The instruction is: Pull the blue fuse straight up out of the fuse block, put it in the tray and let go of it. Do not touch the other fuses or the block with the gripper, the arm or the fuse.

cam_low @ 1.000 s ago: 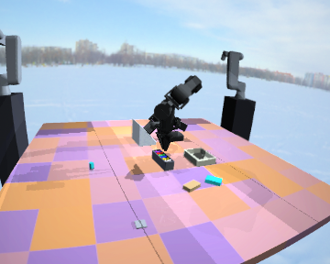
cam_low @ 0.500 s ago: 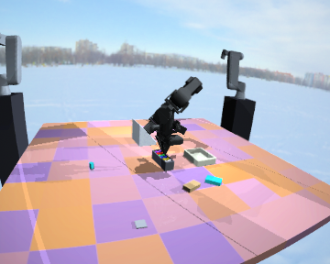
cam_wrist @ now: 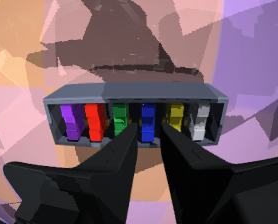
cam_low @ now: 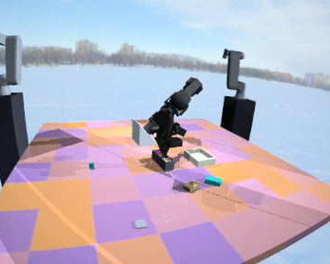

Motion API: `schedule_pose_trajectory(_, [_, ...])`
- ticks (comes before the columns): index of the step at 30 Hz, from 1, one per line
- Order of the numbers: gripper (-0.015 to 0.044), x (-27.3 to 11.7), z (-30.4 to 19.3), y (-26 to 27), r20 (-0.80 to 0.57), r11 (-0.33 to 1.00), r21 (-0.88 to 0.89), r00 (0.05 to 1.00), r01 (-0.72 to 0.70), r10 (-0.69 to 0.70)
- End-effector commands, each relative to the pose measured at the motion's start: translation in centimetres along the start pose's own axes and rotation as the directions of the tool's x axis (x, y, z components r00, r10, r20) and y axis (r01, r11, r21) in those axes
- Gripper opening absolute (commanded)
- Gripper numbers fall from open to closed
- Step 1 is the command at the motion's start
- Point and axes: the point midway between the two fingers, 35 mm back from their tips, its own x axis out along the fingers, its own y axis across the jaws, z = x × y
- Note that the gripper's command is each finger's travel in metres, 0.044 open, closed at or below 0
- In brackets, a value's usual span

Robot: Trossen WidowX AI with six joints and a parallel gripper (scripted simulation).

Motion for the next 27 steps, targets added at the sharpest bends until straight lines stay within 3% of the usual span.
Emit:
schedule_pose_trajectory(1, [0.0073, 0.15, 0.0, 0.02, 0.004, 1.0, 0.006, 1.0, 0.002, -0.002])
schedule_pose_trajectory(19, [0.0073, 1.11, 0.02, 0.03, 0.004, 1.0, 0.006, 1.0, 0.002, -0.002])
schedule_pose_trajectory(27, [0.002, 0.97, 0.02, -0.02, 0.0, 1.0, 0.0, 1.0, 0.001, -0.001])
